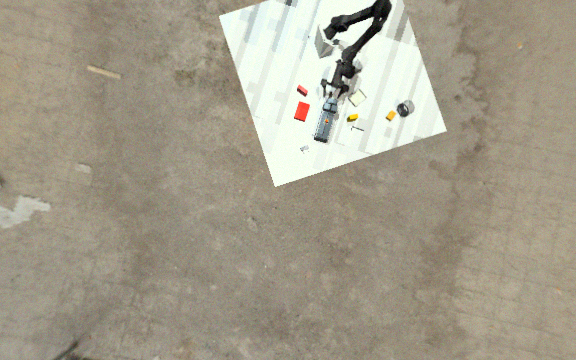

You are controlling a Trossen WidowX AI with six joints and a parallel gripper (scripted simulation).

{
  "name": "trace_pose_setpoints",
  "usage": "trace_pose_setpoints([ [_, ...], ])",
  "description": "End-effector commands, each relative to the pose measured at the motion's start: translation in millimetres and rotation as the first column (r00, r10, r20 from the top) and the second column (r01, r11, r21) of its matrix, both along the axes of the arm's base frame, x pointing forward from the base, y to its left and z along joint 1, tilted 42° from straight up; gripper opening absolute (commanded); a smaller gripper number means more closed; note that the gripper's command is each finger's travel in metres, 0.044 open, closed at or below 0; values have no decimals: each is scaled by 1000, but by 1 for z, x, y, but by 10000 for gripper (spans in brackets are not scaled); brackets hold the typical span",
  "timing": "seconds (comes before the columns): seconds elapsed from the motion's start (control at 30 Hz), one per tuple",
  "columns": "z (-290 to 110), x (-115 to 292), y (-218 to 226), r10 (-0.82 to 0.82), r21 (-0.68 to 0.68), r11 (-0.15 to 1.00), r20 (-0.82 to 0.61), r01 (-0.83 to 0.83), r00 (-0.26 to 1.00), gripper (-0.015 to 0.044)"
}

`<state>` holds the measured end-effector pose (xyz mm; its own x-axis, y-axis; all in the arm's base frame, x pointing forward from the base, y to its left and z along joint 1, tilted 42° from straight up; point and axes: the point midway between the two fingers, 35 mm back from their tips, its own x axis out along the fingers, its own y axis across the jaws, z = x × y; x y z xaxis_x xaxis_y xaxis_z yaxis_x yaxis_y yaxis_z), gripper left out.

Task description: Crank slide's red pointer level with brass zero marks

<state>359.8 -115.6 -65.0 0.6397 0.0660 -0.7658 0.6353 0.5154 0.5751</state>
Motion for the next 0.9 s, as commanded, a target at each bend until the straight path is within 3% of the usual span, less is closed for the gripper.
trace_pose_setpoints([
  [0.0,-9,-4,6,-7,6,1000,-14,7,1000,440],
  [0.4,-20,-3,17,-7,7,1000,-13,7,1000,440],
  [0.87,-20,-3,17,-7,7,1000,-13,7,1000,72],
])
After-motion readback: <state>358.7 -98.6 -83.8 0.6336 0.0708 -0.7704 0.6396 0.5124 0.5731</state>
